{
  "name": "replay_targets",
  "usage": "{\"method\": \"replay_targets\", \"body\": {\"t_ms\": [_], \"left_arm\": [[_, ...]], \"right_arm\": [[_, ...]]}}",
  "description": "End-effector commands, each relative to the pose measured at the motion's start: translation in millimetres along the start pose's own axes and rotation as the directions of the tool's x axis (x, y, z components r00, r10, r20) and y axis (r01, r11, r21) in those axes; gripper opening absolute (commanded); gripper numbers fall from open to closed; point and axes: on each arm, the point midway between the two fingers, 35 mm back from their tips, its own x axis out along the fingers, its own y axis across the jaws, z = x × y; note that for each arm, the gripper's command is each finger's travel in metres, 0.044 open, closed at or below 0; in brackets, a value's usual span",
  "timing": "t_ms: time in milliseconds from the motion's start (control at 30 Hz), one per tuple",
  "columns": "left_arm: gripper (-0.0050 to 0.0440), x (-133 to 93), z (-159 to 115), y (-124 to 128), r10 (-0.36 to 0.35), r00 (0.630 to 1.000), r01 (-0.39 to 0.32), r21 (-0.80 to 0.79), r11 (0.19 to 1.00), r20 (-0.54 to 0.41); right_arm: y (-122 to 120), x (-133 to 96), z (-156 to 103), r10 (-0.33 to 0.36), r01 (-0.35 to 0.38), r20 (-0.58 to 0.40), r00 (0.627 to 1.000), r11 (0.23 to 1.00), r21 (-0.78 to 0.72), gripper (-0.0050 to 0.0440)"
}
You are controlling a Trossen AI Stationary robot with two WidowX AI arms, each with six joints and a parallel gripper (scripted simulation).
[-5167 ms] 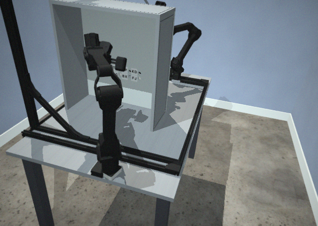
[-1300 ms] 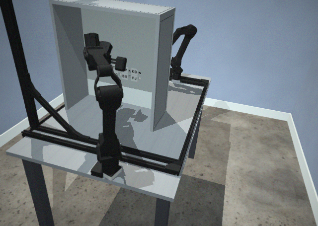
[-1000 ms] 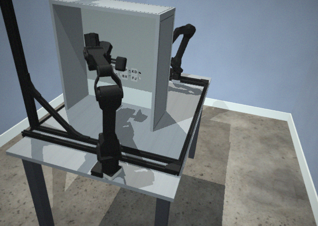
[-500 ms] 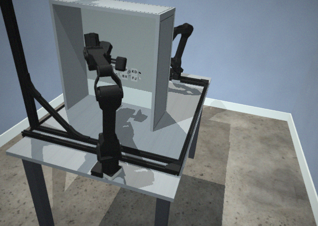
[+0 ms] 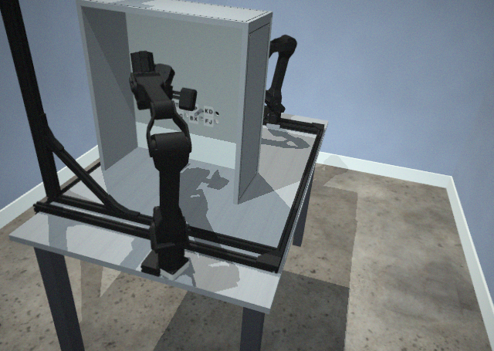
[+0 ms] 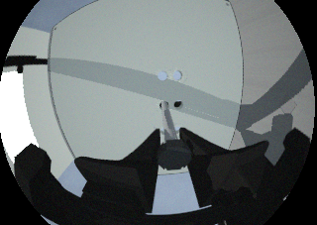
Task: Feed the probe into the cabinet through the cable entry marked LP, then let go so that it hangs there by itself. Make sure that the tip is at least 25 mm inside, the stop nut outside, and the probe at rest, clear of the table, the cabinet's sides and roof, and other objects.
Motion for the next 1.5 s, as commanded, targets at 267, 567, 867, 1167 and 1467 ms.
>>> {"method": "replay_targets", "body": {"t_ms": [267, 567, 867, 1167, 1467], "left_arm": [[0.0000, 20.9, 3.5, 4.6, 0.008, 1.000, -0.008, -0.013, 1.000, 0.003], [0.0000, 32.6, 3.4, 4.6, 0.008, 1.000, -0.008, -0.013, 1.000, 0.003], [0.0000, 47.5, 2.5, 4.2, 0.008, 1.000, -0.008, -0.013, 1.000, 0.003], [0.0000, 59.0, 1.1, 3.5, 0.008, 1.000, -0.008, -0.013, 1.000, 0.003], [0.0000, 73.7, -1.3, 2.2, 0.008, 1.000, -0.008, -0.013, 1.000, 0.003]], "right_arm": [[0.5, -0.3, -0.1, 0.004, -0.004, -0.002, 1.000, 1.000, 0.001, 0.0440], [0.5, -0.3, -0.1, 0.004, -0.004, -0.002, 1.000, 1.000, 0.001, 0.0440], [0.5, -0.3, -0.1, 0.004, -0.004, -0.002, 1.000, 1.000, 0.001, 0.0440], [0.5, -0.3, -0.1, 0.004, -0.004, -0.002, 1.000, 1.000, 0.001, 0.0440], [0.5, -0.3, -0.1, 0.004, -0.004, -0.002, 1.000, 1.000, 0.001, 0.0440]]}}
